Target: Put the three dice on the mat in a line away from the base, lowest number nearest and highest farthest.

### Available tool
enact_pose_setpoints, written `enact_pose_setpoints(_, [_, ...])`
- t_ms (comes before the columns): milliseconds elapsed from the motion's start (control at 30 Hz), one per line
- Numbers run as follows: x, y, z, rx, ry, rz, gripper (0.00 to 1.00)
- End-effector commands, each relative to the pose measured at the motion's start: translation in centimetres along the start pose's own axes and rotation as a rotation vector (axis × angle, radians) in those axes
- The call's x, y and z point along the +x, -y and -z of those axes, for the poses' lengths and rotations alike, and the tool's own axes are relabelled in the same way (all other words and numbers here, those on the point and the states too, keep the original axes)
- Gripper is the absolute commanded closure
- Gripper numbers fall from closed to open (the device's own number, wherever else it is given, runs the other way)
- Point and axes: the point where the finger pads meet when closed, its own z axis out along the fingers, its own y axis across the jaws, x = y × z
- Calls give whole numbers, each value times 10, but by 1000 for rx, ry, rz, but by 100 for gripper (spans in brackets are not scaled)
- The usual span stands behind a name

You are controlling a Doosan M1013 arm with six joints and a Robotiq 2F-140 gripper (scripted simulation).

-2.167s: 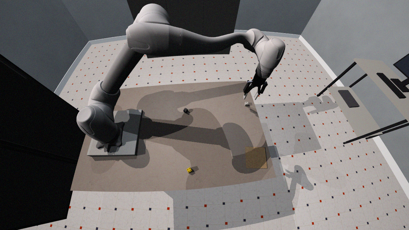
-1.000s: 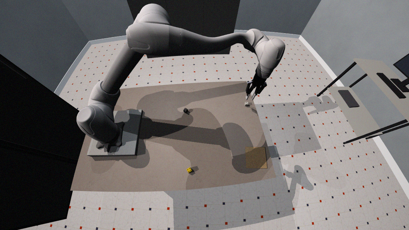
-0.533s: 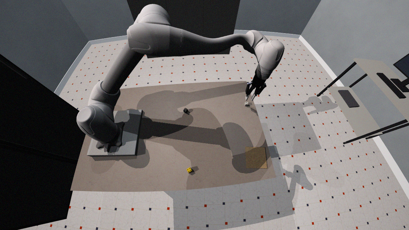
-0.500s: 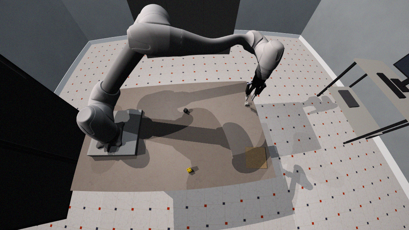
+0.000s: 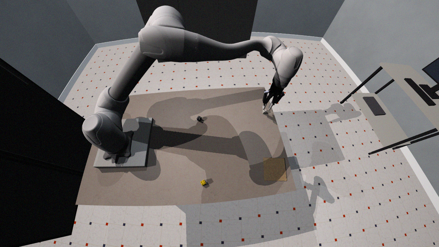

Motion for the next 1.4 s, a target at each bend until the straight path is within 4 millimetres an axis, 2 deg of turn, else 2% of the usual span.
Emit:
enact_pose_setpoints(0, [0,0,-5,-2,-1,0,68])
enact_pose_setpoints(567, [0,-1,-19,-2,-1,0,68])
enact_pose_setpoints(1367, [0,-1,-20,-2,-1,0,68])
